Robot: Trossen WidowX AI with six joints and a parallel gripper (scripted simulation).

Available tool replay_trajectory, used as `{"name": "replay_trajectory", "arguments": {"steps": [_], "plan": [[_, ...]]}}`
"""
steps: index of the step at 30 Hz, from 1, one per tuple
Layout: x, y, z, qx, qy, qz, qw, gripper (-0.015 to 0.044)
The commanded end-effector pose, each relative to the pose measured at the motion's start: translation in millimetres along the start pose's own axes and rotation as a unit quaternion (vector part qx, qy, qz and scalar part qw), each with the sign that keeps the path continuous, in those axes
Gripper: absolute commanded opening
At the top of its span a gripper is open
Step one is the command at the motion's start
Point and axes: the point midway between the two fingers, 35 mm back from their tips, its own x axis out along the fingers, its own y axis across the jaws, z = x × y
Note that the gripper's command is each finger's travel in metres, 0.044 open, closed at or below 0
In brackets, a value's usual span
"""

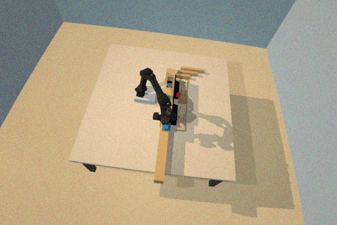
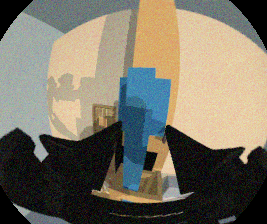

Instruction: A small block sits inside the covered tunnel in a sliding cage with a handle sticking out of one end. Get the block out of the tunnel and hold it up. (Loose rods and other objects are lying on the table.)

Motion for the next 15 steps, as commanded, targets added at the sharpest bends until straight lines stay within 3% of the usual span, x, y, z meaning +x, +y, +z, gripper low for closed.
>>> {"name": "replay_trajectory", "arguments": {"steps": [1,15], "plan": [[-0.5,0.4,0.0,0.000,0.000,0.001,1.000,0.0255],[-0.5,0.4,0.0,0.000,0.000,0.001,1.000,0.0162]]}}
